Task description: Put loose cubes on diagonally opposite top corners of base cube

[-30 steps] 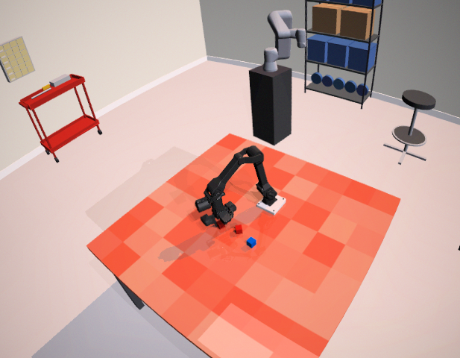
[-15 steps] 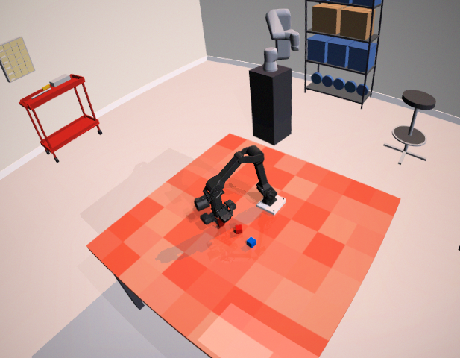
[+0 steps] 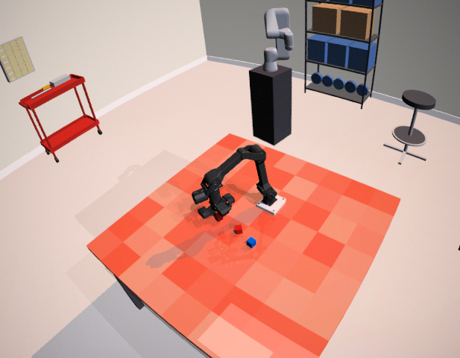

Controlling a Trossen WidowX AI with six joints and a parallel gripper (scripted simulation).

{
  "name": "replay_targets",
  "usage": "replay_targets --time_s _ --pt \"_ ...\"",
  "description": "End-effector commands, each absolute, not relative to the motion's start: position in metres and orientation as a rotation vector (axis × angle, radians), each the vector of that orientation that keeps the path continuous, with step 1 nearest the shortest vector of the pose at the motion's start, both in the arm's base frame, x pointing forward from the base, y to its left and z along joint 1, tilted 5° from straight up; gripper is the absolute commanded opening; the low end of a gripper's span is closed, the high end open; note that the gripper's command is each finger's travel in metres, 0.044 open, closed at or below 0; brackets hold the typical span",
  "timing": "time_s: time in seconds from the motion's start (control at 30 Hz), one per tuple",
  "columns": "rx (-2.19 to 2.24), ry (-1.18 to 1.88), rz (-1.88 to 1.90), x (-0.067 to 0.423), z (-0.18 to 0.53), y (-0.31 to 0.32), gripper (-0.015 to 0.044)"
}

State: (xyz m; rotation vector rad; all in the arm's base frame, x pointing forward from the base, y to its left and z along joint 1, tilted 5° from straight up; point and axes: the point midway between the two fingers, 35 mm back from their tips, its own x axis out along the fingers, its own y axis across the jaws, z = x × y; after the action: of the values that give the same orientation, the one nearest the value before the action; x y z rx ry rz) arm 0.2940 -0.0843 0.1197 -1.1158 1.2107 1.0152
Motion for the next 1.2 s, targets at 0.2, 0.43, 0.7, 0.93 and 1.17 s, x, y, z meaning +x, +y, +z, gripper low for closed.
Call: replay_targets --time_s 0.2,0.43,0.7,0.93,1.17 --pt "-1.13 1.204 1.004 0.289 0.154 -0.084 0.0105" --pt "-1.13 1.204 1.005 0.285 0.168 -0.084 0.0105" --pt "-0.995 1.264 0.888 0.29 0.164 -0.068 0.0105" --pt "-0.849 1.319 0.76 0.294 0.16 -0.052 0.0105" --pt "-0.701 1.366 0.632 0.297 0.156 -0.035 0.0105"
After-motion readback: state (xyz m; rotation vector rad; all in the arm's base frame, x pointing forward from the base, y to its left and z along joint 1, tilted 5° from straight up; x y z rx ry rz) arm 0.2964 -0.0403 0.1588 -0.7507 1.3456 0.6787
